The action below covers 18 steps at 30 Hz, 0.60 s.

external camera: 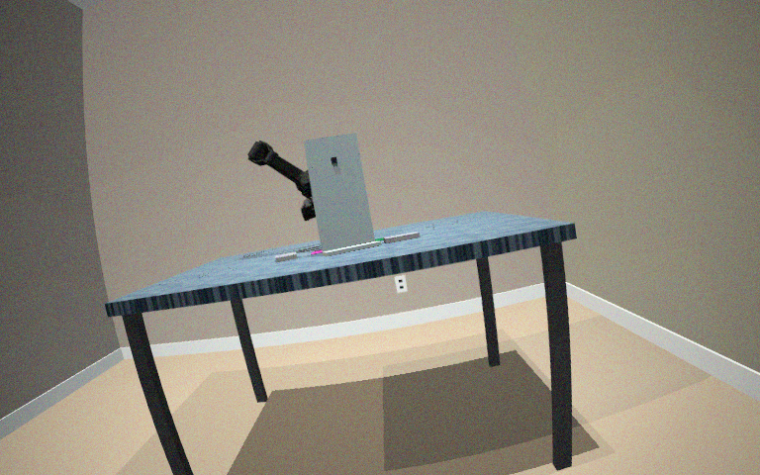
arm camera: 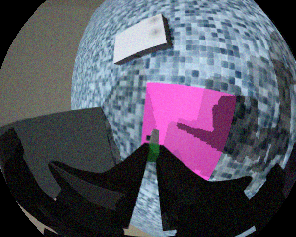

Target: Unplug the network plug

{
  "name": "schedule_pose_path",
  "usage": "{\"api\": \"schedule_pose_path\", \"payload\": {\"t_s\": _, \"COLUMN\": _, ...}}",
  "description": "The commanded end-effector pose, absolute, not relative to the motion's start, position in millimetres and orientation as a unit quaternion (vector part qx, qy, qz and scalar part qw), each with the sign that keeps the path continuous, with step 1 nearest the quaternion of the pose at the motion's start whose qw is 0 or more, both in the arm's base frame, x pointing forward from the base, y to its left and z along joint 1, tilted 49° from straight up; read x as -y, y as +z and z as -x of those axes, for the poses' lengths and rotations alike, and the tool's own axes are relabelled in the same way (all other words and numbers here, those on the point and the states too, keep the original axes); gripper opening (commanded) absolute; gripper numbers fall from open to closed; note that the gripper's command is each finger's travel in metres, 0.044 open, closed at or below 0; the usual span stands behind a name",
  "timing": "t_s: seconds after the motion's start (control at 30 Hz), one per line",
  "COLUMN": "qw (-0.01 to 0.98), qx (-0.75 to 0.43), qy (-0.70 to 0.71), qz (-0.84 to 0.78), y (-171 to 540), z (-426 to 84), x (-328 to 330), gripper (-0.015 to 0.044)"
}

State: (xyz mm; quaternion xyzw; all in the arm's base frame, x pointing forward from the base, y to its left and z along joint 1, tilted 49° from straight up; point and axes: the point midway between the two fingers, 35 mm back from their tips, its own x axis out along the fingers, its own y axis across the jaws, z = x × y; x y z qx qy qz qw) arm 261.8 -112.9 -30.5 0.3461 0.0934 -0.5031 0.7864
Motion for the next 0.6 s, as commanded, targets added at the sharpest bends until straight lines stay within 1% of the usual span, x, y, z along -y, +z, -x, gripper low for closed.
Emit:
{"api": "schedule_pose_path", "payload": {"t_s": 0.0, "qw": 0.787, "qx": -0.096, "qy": -0.503, "qz": -0.345, "y": -33.0, "z": -261.1, "x": 115.2, "gripper": 0.0}}
{"api": "schedule_pose_path", "payload": {"t_s": 0.57, "qw": 0.787, "qx": -0.095, "qy": -0.502, "qz": -0.344, "y": -41.0, "z": -258.8, "x": 124.9, "gripper": 0.0}}
